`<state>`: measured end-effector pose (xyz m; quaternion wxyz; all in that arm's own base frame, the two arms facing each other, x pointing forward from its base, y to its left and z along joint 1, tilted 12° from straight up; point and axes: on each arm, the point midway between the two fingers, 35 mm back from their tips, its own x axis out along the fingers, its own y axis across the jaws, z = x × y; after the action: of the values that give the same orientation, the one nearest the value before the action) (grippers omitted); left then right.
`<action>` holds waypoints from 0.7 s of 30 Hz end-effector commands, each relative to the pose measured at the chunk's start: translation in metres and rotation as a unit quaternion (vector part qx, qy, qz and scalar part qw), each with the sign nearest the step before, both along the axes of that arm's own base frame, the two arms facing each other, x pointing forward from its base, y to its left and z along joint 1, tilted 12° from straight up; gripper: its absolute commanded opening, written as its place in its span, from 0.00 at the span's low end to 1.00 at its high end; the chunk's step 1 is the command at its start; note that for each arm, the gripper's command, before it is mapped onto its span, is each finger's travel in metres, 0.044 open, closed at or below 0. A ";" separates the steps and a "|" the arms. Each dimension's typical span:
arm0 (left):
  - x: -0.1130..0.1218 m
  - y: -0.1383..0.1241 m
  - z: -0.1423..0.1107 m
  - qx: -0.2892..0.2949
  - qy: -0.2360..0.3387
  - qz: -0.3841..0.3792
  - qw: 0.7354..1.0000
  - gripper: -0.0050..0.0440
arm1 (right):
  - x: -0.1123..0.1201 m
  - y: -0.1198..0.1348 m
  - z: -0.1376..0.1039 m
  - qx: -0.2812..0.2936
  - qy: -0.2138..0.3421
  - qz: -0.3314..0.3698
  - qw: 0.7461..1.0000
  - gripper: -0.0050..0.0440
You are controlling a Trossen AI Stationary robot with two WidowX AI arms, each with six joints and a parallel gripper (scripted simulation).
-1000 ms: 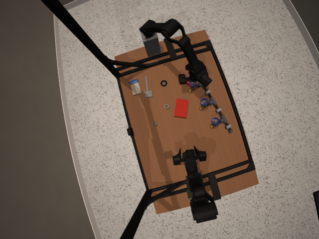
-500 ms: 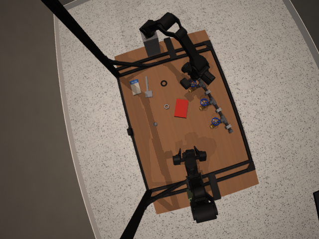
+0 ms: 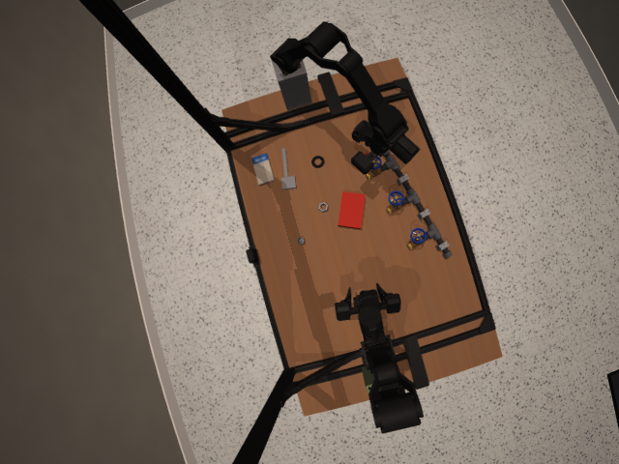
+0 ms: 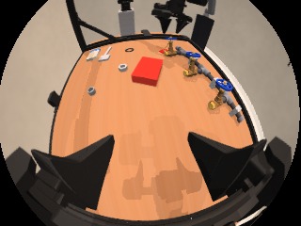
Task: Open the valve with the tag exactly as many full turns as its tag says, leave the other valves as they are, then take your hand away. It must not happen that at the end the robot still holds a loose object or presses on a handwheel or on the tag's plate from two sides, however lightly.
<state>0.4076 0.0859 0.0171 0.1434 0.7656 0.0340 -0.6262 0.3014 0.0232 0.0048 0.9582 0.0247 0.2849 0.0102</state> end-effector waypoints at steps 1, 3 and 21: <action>0.000 0.000 0.001 -0.003 -0.001 0.002 1.000 0.92 | 0.000 0.000 0.000 0.000 0.000 0.000 1.000 0.92; 0.000 0.000 0.001 -0.003 -0.001 0.002 1.000 0.92 | 0.000 0.000 0.000 0.000 0.000 0.000 1.000 0.92; 0.008 -0.001 -0.017 0.050 -0.055 -0.155 0.985 0.92 | 0.000 0.000 0.000 0.000 0.000 0.000 1.000 0.92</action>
<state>0.4157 0.0859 0.0064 0.0388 0.7976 -0.0406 -0.6005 0.3014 0.0232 0.0048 0.9582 0.0247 0.2849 0.0102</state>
